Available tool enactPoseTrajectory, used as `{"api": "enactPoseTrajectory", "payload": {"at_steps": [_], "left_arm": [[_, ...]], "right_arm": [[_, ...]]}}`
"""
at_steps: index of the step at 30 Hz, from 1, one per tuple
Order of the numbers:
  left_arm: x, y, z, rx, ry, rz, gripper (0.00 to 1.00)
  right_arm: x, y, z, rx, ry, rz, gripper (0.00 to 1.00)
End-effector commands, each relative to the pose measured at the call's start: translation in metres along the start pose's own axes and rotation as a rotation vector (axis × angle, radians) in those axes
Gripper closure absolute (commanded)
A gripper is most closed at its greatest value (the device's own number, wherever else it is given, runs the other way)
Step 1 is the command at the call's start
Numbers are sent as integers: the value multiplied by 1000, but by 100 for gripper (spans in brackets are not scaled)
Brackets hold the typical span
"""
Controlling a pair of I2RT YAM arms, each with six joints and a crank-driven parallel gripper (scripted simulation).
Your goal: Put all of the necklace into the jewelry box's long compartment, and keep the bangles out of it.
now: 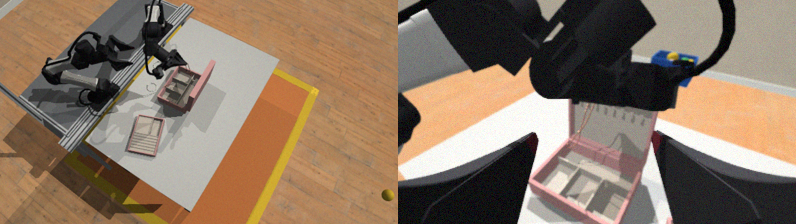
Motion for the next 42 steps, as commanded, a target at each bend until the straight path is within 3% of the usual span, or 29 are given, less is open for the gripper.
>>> {"api": "enactPoseTrajectory", "payload": {"at_steps": [1, 8, 27, 42], "left_arm": [[-6, 6, 1, -14, 14, -6, 100], [-6, 12, 16, -56, 96, -67, 100], [8, -34, -40, -34, 65, -46, 100], [11, -35, -42, -27, 51, -34, 100]], "right_arm": [[-10, -1, -2, 16, 0, -33, 0], [-10, -1, -2, 16, 0, -33, 0], [-10, -1, -2, 16, 0, -33, 0], [-10, -1, -2, 16, 0, -33, 0]]}}
Point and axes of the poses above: on each arm, the point where the finger pads meet when closed, its own y axis back along the fingers, its own z axis across the jaws, x = y × z, the point moved 8 cm from there along y, back along the fingers, and after that the axes turned 3 degrees about y, right-handed, at the moved point
